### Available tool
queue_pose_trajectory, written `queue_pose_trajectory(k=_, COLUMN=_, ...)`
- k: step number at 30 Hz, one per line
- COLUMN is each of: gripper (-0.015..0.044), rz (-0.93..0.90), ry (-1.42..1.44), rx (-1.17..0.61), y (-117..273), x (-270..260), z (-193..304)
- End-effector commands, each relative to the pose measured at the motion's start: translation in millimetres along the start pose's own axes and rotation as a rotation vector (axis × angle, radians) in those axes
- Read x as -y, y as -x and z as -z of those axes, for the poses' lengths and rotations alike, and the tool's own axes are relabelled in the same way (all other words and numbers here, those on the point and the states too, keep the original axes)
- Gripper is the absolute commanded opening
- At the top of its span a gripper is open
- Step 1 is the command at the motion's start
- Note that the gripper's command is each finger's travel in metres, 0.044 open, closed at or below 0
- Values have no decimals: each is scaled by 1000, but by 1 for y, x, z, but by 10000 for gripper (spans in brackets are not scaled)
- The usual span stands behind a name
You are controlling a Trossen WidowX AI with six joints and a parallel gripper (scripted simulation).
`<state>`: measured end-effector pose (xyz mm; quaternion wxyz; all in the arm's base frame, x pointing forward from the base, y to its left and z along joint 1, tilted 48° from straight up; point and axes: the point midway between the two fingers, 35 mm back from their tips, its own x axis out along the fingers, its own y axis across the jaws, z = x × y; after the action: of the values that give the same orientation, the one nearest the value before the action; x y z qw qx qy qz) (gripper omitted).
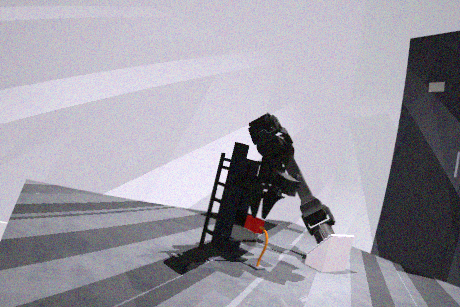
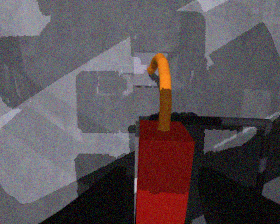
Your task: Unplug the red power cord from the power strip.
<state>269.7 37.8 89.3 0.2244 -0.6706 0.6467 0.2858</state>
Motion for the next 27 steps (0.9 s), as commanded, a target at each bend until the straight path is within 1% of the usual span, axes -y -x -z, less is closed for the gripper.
queue_pose_trajectory(k=1, gripper=160, rz=-1, ry=2, rx=-4, y=-4, x=-1, z=2)
queue_pose_trajectory(k=12, gripper=160, rz=0, ry=2, rx=-4, y=-12, x=-1, z=2)
queue_pose_trajectory(k=15, gripper=81, rz=1, ry=-2, rx=1, y=-10, x=0, z=1)
queue_pose_trajectory(k=24, gripper=21, rz=1, ry=-2, rx=1, y=-10, x=0, z=1)
queue_pose_trajectory(k=25, gripper=0, rz=1, ry=-2, rx=1, y=-10, x=0, z=1)
queue_pose_trajectory(k=27, gripper=0, rz=1, ry=-2, rx=1, y=-10, x=0, z=0)
